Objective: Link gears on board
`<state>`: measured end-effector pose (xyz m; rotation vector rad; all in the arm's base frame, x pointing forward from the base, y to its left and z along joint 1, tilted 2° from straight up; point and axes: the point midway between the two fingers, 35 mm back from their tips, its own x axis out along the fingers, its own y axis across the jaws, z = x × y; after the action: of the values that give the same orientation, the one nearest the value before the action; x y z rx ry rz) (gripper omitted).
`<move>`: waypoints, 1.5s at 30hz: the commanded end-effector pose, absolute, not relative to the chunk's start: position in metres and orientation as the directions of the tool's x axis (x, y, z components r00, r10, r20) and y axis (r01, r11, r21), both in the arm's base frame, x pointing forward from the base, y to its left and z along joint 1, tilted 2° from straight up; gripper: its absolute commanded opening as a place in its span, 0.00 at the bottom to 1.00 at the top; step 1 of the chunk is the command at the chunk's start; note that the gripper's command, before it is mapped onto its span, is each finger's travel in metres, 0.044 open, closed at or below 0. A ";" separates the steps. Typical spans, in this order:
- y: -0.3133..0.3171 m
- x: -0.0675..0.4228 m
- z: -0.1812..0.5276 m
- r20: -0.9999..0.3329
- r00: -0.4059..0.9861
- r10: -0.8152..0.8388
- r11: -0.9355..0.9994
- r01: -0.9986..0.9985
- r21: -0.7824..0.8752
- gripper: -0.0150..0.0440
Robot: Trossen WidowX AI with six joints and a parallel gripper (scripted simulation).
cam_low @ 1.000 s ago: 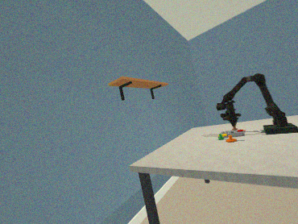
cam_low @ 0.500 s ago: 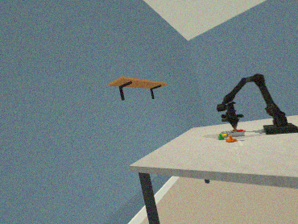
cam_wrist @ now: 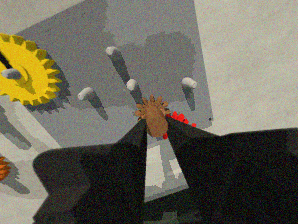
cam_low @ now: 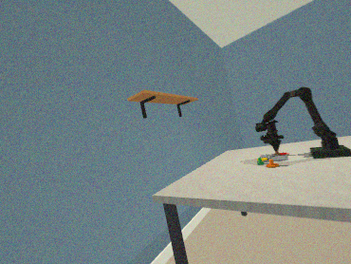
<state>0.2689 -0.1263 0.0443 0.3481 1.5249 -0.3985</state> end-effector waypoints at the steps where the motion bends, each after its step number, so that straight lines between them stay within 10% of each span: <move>1: -0.127 0.269 0.043 -0.999 0.006 -0.037 0.933 0.359 -0.033 0.25; 27: -0.128 0.269 0.038 -0.999 0.006 -0.037 0.665 0.747 -0.020 0.25; 33: -0.127 0.270 0.040 -0.999 0.006 -0.037 0.719 0.694 -0.023 0.49; 45: -0.126 0.270 0.088 -0.999 0.006 -0.037 0.832 0.554 -0.027 0.49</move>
<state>0.2685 -0.1253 0.0700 0.4704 1.5097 -0.5181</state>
